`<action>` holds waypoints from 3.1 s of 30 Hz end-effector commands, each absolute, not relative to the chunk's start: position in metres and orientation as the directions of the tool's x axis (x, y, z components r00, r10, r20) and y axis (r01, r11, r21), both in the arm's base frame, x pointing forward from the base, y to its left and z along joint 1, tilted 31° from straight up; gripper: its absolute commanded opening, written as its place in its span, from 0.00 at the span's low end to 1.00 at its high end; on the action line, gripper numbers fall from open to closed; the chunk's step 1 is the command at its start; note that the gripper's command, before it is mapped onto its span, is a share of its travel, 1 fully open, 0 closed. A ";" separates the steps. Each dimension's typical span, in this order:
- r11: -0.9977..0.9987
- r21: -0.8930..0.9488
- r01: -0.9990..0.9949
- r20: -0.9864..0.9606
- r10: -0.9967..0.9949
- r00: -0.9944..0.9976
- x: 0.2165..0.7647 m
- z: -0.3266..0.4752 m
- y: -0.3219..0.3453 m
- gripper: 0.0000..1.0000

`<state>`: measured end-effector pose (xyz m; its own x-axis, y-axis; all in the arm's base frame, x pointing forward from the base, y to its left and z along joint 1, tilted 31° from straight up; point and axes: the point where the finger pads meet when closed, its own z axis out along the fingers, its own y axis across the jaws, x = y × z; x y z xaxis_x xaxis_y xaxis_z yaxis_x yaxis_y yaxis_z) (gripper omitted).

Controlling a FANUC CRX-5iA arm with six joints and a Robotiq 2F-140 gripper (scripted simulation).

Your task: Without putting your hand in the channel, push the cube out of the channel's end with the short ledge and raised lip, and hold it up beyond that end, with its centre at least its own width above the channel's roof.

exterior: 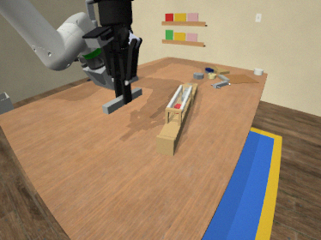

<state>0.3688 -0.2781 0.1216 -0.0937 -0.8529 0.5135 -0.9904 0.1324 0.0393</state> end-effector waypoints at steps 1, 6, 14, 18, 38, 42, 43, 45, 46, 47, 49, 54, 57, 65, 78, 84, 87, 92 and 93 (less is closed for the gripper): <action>0.132 0.038 -0.991 0.514 -0.853 -0.094 0.369 0.122 -0.278 0.10; 0.132 0.038 -0.991 0.514 -0.853 -0.094 0.369 0.122 -0.278 0.10; 0.132 0.038 -0.991 0.514 -0.853 -0.094 0.369 0.122 -0.278 0.10; 0.132 0.038 -0.991 0.514 -0.853 -0.094 0.369 0.122 -0.278 0.10; 0.037 0.084 -0.996 0.477 -0.879 0.007 0.421 0.069 -0.188 0.10; -0.031 0.129 -0.991 0.475 -0.875 0.089 0.427 0.040 -0.139 0.10; -0.043 0.137 -0.990 0.479 -0.872 0.104 0.427 0.033 -0.127 0.10; -0.052 0.144 -0.988 0.483 -0.868 0.116 0.427 0.026 -0.115 0.10; -0.052 0.144 -0.988 0.483 -0.868 0.116 0.427 0.026 -0.115 0.10; -0.059 0.149 -0.987 0.486 -0.865 0.125 0.429 0.006 -0.082 0.10; -0.067 0.154 -0.986 0.490 -0.861 0.135 0.428 -0.005 -0.066 0.10; -0.068 0.155 -0.986 0.491 -0.860 0.136 0.429 -0.043 -0.011 0.10; -0.068 0.155 -0.986 0.491 -0.860 0.136 0.430 -0.073 0.019 0.10; -0.068 0.155 -0.986 0.491 -0.860 0.136 0.437 -0.141 0.073 0.10; -0.068 0.155 -0.986 0.491 -0.860 0.136 0.435 -0.160 0.061 0.10; -0.068 0.155 -0.986 0.491 -0.860 0.136 0.434 -0.163 0.060 0.10; -0.068 0.155 -0.986 0.491 -0.860 0.136 0.434 -0.163 0.060 0.10; -0.068 0.155 -0.986 0.491 -0.860 0.136 0.434 -0.163 0.060 0.10; -0.068 0.155 -0.986 0.491 -0.860 0.136 0.434 -0.163 0.060 0.10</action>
